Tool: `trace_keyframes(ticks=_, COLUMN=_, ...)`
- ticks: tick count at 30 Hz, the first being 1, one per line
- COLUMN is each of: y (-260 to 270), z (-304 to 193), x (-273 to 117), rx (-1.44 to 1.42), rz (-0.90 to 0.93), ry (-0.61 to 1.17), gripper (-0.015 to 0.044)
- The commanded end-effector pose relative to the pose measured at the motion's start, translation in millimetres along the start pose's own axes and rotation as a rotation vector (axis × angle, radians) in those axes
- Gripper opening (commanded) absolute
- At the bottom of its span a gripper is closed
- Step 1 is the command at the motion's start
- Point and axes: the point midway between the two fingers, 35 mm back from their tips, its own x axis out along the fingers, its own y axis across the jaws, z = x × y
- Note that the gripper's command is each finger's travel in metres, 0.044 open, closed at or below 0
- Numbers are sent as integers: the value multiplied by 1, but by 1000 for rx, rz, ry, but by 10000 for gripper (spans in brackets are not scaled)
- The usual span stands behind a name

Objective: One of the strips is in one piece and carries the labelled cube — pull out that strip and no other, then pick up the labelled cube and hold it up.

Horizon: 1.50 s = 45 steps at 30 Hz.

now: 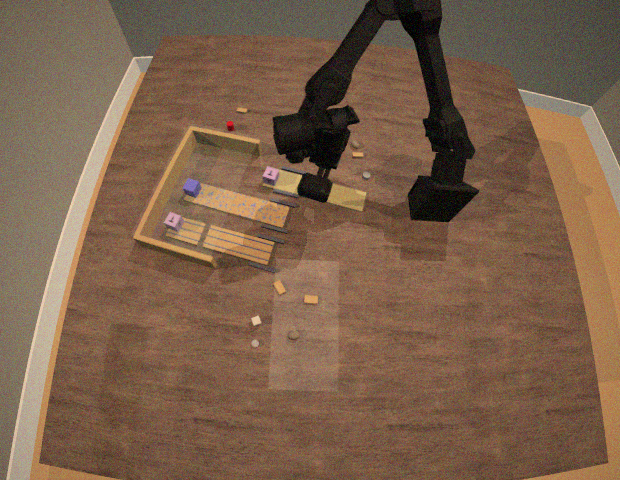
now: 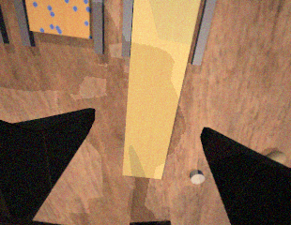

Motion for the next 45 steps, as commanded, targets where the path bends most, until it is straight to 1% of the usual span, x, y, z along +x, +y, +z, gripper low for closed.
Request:
trace_keyframes(ticks=1, y=1, z=15, x=-2, rx=0, rz=-1, ry=-4, gripper=440)
trace_keyframes(ticks=31, y=8, z=123, x=-17, rx=4, rz=0, ry=-7, gripper=440)
trace_keyframes(ticks=38, y=8, z=123, x=-9, rx=4, rz=0, ry=-7, gripper=256)
trace_keyframes(ticks=45, y=9, z=124, x=3, rx=4, rz=0, ry=-8, gripper=250)
